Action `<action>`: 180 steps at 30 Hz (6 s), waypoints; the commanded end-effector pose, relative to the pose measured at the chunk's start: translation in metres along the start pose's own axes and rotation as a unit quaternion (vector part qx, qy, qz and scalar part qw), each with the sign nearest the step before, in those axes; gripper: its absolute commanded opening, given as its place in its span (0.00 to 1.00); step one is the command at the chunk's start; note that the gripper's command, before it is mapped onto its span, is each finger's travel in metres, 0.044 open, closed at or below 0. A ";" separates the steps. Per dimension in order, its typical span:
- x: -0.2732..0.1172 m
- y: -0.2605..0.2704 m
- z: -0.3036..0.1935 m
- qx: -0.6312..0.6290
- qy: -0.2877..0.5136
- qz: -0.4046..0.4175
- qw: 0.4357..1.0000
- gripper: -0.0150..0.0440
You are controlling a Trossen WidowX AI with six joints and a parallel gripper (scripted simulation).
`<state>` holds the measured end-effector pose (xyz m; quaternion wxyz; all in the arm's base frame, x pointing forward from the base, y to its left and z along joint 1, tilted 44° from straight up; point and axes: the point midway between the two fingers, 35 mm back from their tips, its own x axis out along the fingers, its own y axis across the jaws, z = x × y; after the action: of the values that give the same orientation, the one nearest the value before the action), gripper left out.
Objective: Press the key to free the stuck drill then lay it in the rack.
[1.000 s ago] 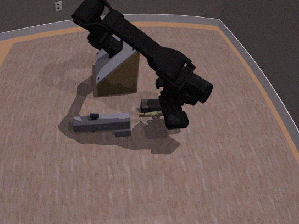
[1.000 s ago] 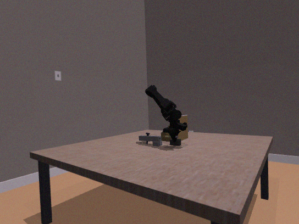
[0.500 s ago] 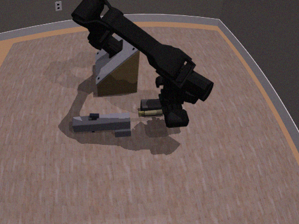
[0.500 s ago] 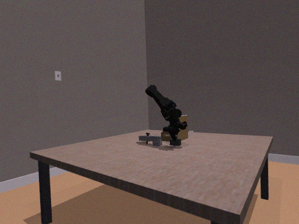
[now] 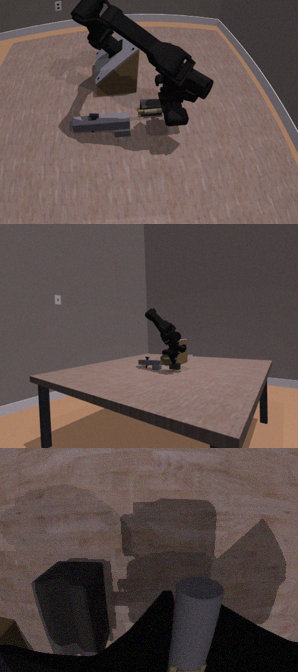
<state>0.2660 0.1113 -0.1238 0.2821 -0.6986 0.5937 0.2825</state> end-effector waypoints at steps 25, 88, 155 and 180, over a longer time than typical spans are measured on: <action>-0.012 0.002 0.001 0.002 -0.002 0.000 1.000 0.25; 0.020 0.074 0.014 0.001 -0.002 0.001 1.000 0.25; 0.050 0.074 0.011 0.001 -0.001 0.001 1.000 0.25; 0.049 0.073 0.011 0.001 -0.001 0.001 1.000 0.25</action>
<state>0.1979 0.0839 -0.1722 0.2876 -0.6979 0.5885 0.2895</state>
